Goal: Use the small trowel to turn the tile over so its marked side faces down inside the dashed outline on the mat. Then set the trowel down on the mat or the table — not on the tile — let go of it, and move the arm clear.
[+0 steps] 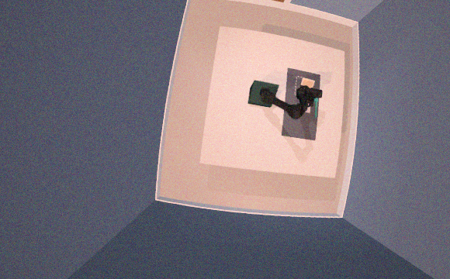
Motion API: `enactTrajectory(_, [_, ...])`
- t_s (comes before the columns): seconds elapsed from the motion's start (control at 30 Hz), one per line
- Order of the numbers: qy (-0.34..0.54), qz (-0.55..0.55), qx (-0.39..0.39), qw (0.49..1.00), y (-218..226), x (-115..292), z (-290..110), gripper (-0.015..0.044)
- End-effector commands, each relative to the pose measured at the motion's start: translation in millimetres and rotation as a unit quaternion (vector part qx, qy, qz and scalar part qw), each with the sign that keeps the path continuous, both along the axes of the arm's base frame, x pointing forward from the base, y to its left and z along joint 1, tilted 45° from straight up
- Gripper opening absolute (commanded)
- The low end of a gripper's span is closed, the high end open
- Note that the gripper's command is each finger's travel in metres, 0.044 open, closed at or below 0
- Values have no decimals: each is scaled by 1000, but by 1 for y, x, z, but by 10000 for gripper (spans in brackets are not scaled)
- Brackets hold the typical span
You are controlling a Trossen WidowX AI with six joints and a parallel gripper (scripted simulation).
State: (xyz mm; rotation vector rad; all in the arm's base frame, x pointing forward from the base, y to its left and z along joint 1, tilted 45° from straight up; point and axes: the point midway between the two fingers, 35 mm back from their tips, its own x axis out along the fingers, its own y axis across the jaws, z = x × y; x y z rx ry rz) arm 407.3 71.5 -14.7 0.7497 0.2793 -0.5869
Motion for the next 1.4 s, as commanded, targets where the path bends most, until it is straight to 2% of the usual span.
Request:
enactTrajectory(0.0, [-3,3,2,1000,6,1,-6,0])
enactTrajectory(0.7, [-4,3,2,1000,6,2,-45,0])
enactTrajectory(1.37, [-3,3,2,1000,-15,3,52,0])
